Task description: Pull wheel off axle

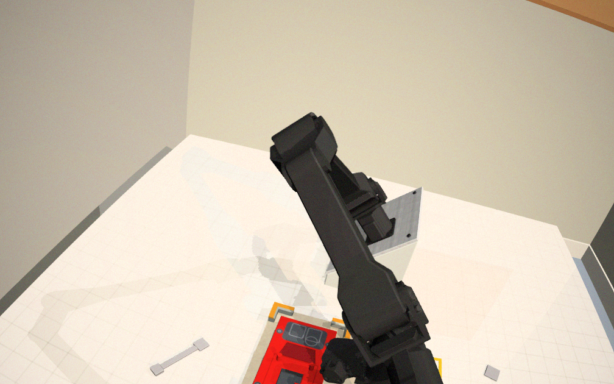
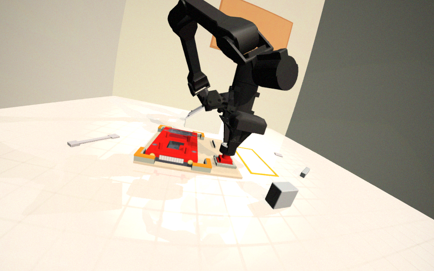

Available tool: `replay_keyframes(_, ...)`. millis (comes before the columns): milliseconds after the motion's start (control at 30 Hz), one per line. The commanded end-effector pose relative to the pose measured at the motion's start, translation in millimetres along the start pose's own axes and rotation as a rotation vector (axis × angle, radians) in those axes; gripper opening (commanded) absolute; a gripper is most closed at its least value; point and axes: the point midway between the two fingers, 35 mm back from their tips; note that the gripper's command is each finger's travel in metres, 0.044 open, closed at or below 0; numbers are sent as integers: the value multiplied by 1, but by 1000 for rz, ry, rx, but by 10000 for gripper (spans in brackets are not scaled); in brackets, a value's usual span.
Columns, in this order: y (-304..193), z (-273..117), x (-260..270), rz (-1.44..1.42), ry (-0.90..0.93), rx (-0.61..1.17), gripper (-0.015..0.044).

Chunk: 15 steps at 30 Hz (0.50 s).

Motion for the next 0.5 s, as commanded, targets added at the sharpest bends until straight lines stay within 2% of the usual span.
replay_keyframes(0,-1,-8,-1,-3,6,3,0)
replay_keyframes(467,-1,-12,-1,-4,8,3,0)
Point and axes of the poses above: the point midway between the two fingers, 35 mm back from their tips, its own z axis out along the fingers, its own x axis across the jaws, y = z × x, and after that the axes turned 6 degrees about z, right-handed
